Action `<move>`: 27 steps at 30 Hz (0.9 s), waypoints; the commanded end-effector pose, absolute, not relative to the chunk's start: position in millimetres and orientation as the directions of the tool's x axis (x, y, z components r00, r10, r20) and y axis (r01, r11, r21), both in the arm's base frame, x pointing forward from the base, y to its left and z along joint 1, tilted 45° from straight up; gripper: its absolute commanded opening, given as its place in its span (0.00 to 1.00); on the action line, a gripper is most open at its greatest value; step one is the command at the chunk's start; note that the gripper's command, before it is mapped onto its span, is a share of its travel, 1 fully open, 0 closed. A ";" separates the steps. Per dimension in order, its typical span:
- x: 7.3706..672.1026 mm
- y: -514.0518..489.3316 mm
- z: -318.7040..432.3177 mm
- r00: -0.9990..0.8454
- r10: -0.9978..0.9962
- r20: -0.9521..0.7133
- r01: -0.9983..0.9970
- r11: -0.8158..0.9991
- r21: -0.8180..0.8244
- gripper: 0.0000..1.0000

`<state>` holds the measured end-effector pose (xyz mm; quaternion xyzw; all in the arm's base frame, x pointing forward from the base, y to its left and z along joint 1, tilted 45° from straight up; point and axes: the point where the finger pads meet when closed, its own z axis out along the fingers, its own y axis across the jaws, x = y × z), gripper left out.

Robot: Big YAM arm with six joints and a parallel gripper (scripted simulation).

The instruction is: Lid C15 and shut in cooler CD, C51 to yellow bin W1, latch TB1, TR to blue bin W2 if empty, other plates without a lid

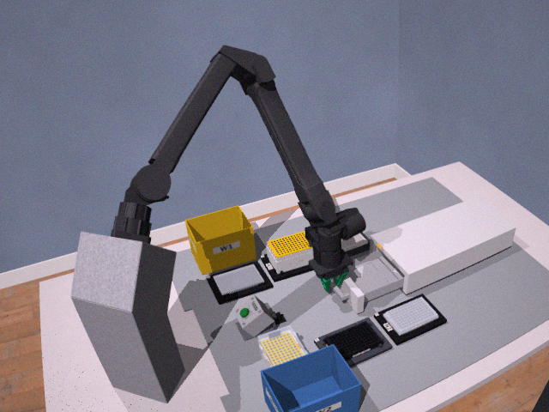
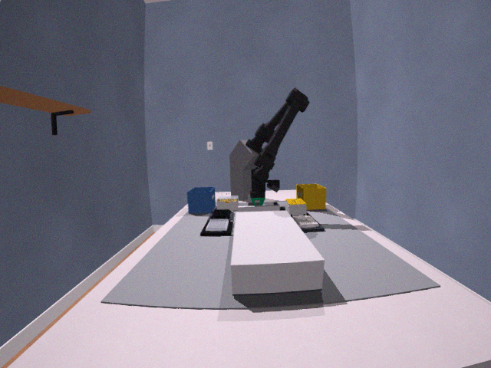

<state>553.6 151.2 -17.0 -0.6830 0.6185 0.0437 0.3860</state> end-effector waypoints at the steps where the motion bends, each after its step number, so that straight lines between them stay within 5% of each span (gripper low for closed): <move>1: 534.9 163.6 -22.5 0.237 -0.804 -0.545 -0.889 0.047 -0.456 0.30; 27: 519.9 163.2 -35.5 0.221 -0.807 -0.547 -0.903 0.043 -0.428 0.30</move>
